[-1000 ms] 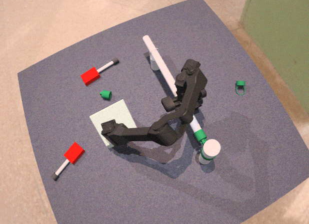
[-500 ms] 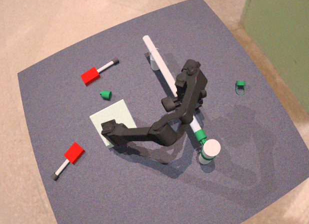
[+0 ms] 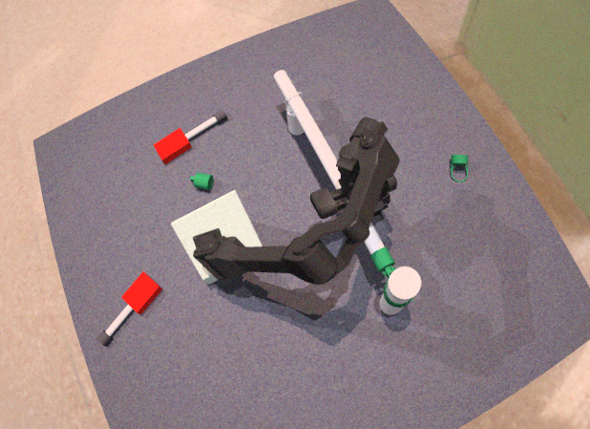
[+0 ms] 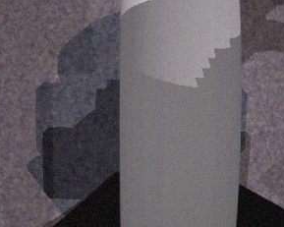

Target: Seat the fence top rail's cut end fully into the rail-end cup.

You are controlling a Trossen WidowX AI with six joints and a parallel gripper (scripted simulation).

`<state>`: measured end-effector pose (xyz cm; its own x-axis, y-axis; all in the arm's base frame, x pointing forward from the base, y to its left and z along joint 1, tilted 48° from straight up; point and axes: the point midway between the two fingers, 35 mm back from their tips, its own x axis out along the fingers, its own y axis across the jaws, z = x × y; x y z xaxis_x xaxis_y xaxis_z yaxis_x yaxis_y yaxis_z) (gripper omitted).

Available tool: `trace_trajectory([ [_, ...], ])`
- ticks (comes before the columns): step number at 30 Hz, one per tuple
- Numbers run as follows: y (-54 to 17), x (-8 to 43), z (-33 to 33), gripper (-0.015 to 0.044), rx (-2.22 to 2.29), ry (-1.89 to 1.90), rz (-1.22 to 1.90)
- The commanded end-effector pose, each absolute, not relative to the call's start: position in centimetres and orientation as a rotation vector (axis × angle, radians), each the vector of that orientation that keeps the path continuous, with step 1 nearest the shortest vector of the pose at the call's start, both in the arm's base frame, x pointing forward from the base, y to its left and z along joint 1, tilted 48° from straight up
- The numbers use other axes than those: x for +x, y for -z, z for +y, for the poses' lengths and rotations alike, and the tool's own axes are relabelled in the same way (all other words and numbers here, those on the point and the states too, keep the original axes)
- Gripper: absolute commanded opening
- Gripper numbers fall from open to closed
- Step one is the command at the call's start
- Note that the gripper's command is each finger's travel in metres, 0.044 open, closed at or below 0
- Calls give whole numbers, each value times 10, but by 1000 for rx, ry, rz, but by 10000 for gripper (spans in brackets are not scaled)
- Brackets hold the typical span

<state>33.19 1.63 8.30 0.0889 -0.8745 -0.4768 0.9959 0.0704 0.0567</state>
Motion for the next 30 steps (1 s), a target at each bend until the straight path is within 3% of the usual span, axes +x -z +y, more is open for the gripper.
trace_trajectory([
  [1,-90,333,15,0,416,1443,350],
  [30,-98,333,5,0,414,1455,360],
])
